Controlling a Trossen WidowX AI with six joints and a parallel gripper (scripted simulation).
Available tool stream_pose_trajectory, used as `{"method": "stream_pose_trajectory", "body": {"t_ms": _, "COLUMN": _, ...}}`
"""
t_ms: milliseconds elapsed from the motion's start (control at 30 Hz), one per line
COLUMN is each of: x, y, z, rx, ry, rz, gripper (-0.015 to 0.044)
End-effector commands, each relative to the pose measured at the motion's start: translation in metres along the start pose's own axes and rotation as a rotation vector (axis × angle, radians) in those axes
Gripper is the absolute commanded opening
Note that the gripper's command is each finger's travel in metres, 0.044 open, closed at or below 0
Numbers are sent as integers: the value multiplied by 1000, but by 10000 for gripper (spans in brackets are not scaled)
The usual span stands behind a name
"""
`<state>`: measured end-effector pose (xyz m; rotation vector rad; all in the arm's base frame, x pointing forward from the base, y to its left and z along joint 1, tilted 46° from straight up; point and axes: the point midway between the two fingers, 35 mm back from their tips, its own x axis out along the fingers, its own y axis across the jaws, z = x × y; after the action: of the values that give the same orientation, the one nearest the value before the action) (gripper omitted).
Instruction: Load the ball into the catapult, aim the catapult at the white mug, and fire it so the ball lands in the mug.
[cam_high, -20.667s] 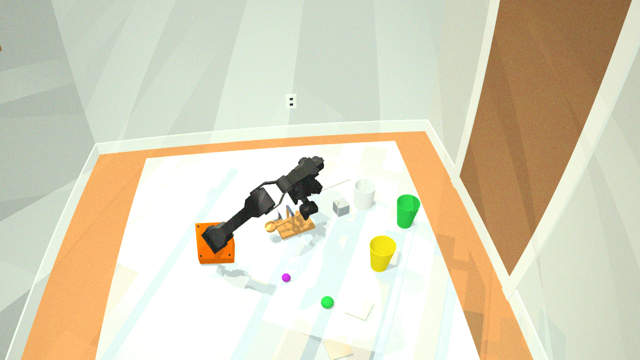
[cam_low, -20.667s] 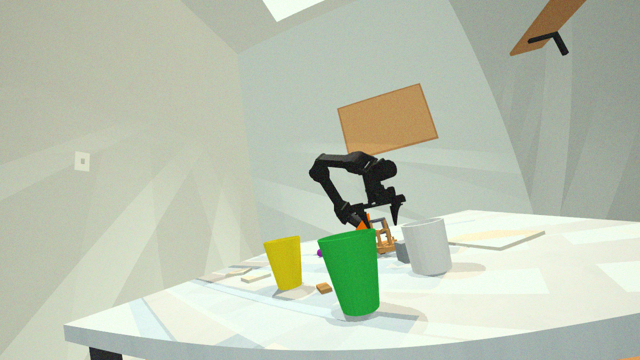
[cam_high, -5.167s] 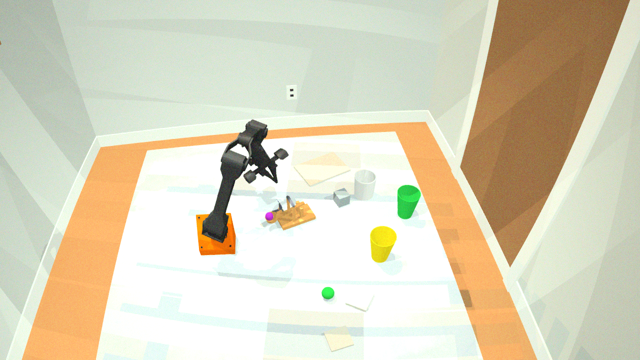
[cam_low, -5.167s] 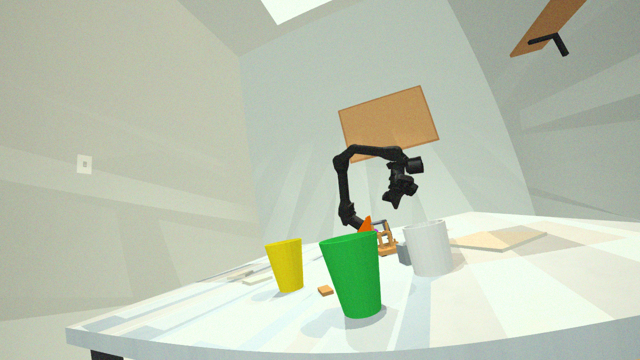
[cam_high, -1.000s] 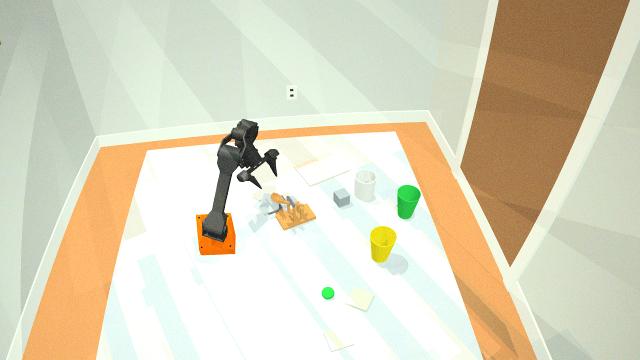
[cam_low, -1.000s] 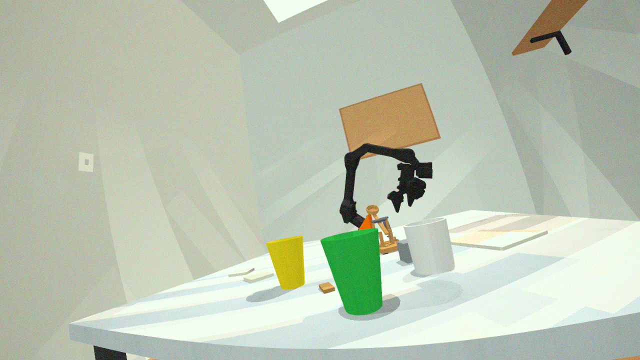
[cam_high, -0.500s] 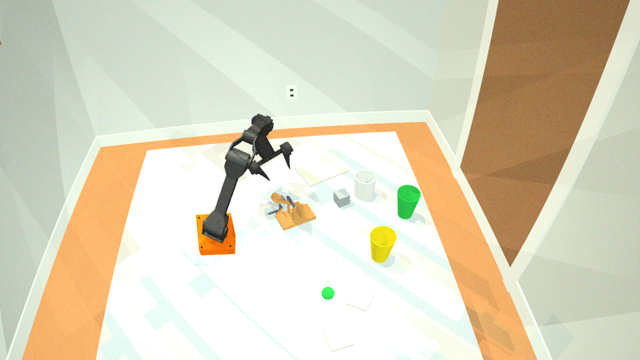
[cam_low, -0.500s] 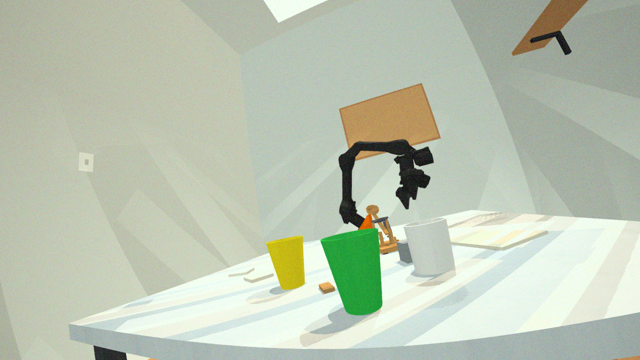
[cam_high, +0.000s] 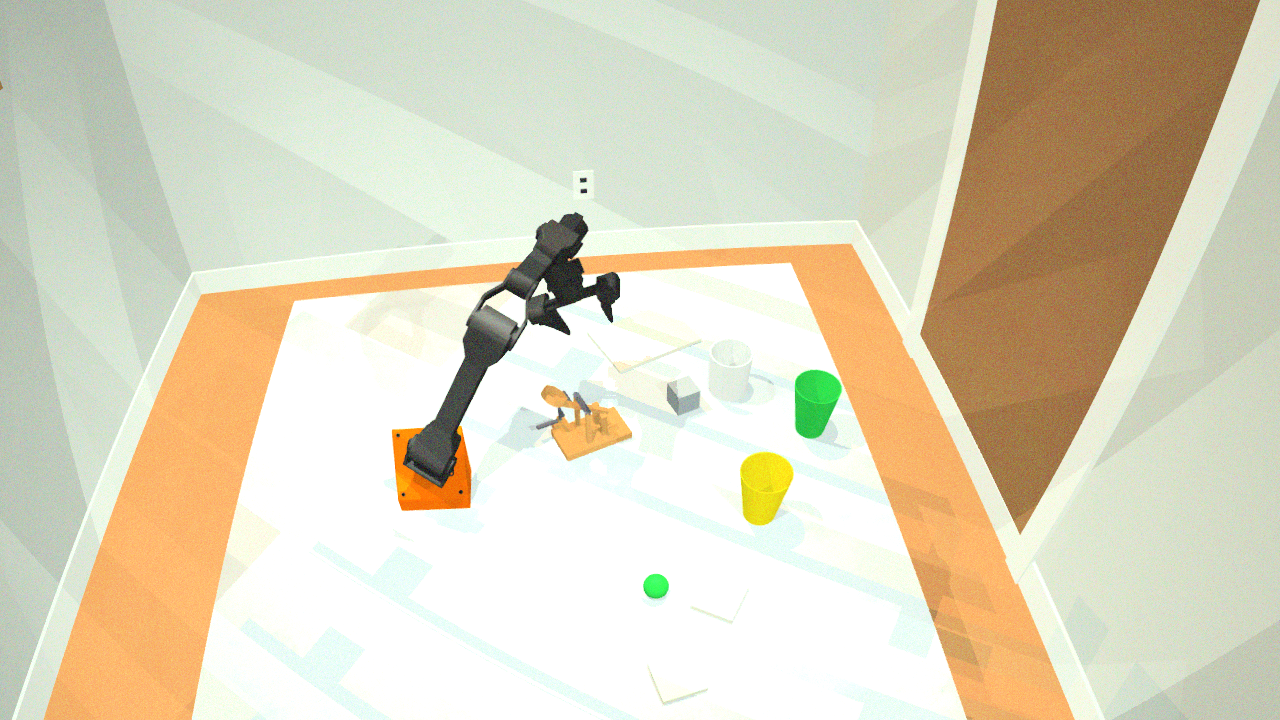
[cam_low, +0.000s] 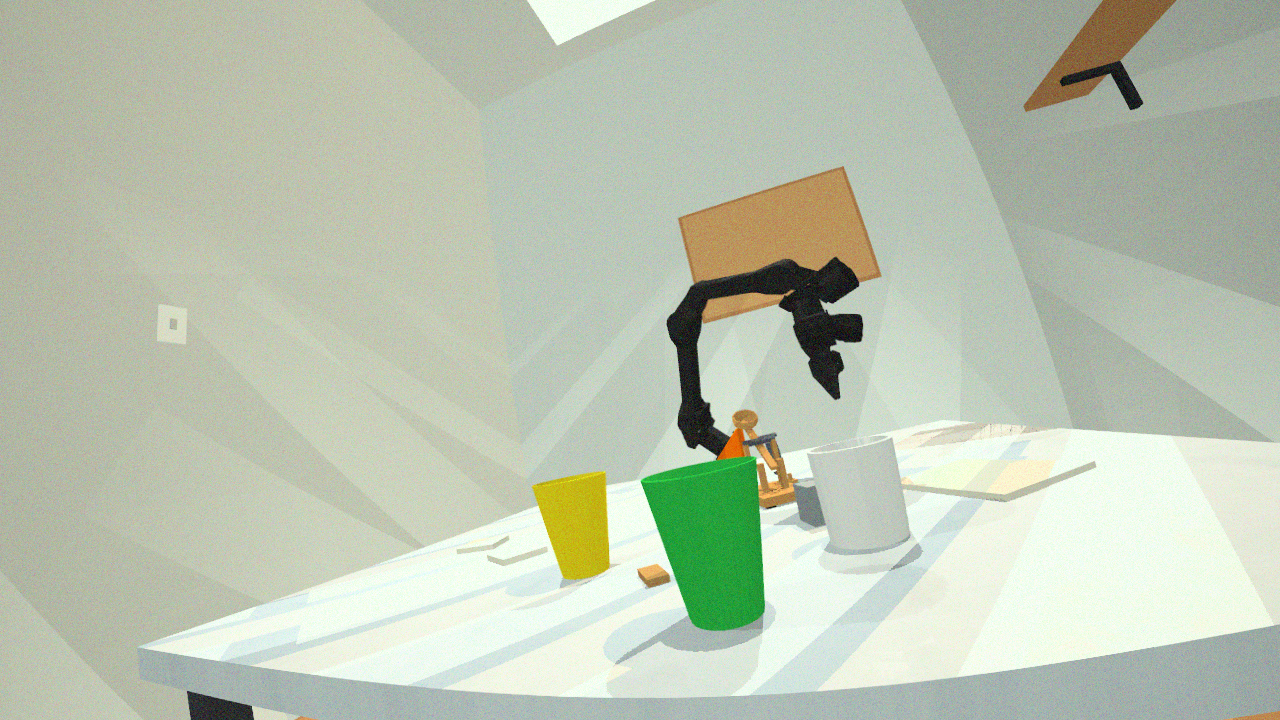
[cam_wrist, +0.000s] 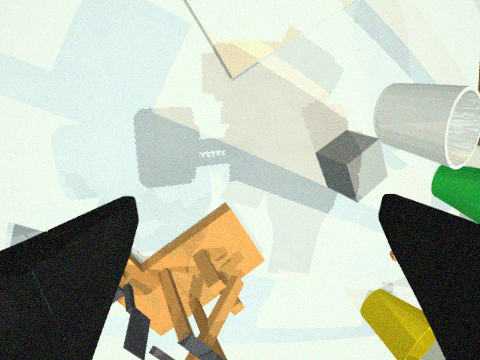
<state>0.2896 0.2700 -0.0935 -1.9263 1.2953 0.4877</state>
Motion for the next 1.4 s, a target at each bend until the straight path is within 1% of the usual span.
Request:
{"method": "stream_pose_trajectory", "body": {"t_ms": 0, "x": -2, "y": -18, "z": 3, "rx": 107, "ry": -42, "rz": 4, "gripper": 440}}
{"method": "stream_pose_trajectory", "body": {"t_ms": 400, "x": -6, "y": -94, "z": 6, "rx": 472, "ry": -184, "rz": -17, "gripper": 440}}
{"method": "stream_pose_trajectory", "body": {"t_ms": 700, "x": -8, "y": -137, "z": -2, "rx": 675, "ry": -260, "rz": -23, "gripper": 440}}
{"method": "stream_pose_trajectory", "body": {"t_ms": 1167, "x": -15, "y": -240, "z": -42, "rx": 1103, "ry": -413, "rz": -92, "gripper": 440}}
{"method": "stream_pose_trajectory", "body": {"t_ms": 1367, "x": -16, "y": -245, "z": -45, "rx": 1123, "ry": -420, "rz": -96, "gripper": 440}}
